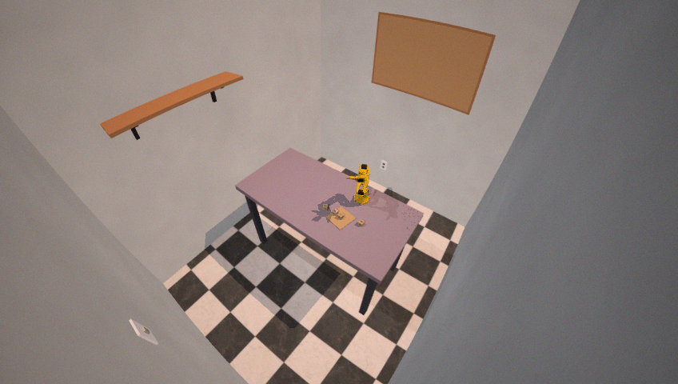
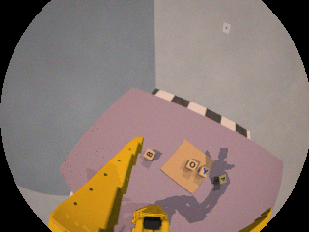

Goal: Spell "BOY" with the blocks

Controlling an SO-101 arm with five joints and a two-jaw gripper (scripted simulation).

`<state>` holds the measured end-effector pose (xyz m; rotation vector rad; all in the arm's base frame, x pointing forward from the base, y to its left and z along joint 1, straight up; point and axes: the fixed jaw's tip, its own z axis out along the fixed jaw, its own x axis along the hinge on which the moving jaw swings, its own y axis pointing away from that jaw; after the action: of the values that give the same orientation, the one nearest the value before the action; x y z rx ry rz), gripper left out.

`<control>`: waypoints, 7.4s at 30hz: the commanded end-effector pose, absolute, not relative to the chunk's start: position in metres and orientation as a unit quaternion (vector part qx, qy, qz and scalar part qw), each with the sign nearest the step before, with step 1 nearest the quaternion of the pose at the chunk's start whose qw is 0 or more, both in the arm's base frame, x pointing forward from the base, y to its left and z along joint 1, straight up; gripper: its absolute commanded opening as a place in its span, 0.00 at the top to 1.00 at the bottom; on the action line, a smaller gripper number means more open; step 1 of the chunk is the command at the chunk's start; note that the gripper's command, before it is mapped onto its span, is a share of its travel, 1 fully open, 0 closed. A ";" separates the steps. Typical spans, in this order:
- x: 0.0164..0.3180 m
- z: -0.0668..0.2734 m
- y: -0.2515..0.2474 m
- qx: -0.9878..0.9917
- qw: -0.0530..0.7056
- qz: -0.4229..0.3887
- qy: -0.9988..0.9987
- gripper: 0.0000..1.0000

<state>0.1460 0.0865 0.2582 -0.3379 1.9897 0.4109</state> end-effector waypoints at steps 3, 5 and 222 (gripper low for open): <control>0.151 0.247 0.078 -0.129 0.499 0.143 0.845 0.00; 0.152 0.246 0.077 -0.128 0.496 0.140 0.847 0.00; 0.207 0.095 -0.039 0.157 0.040 -0.003 0.987 0.65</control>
<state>0.2028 -0.0374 0.0857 0.4826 3.0817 -0.0038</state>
